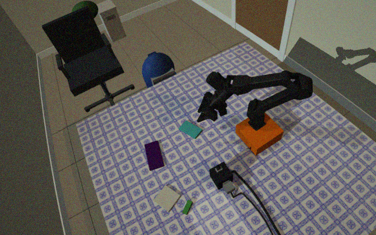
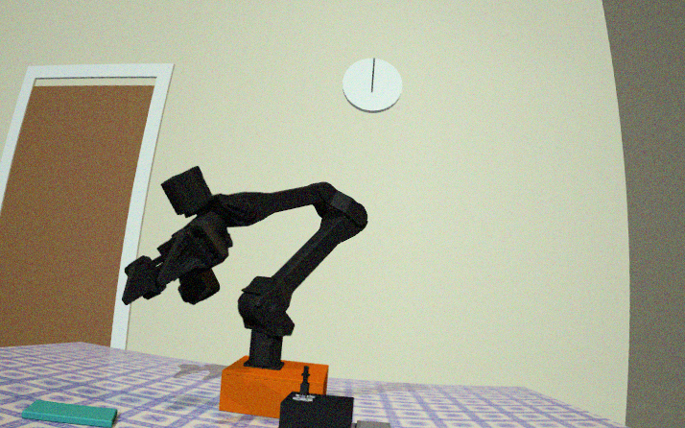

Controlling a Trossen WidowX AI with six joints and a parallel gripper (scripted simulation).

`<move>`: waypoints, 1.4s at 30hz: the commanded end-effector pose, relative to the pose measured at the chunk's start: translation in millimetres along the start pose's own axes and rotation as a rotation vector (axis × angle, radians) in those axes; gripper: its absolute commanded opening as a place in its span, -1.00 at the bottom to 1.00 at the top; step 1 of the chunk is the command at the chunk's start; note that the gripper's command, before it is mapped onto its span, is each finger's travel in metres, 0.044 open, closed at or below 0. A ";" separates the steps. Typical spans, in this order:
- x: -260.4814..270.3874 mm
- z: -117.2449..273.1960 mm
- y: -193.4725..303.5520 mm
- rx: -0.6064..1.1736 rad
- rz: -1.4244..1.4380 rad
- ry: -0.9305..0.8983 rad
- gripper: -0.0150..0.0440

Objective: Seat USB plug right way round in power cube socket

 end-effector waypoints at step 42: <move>-221.7 -59.5 -92.8 -0.453 -0.867 -0.817 1.00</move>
Point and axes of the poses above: the point midway between the two fingers, 35 mm back from their tips, its own z axis back along the fingers, its own x axis across the jaws, y = z × x, the point moved 8 cm from there along z, back along the fingers, and after that the axes turned 8 degrees about -z, right-handed, at the moved point
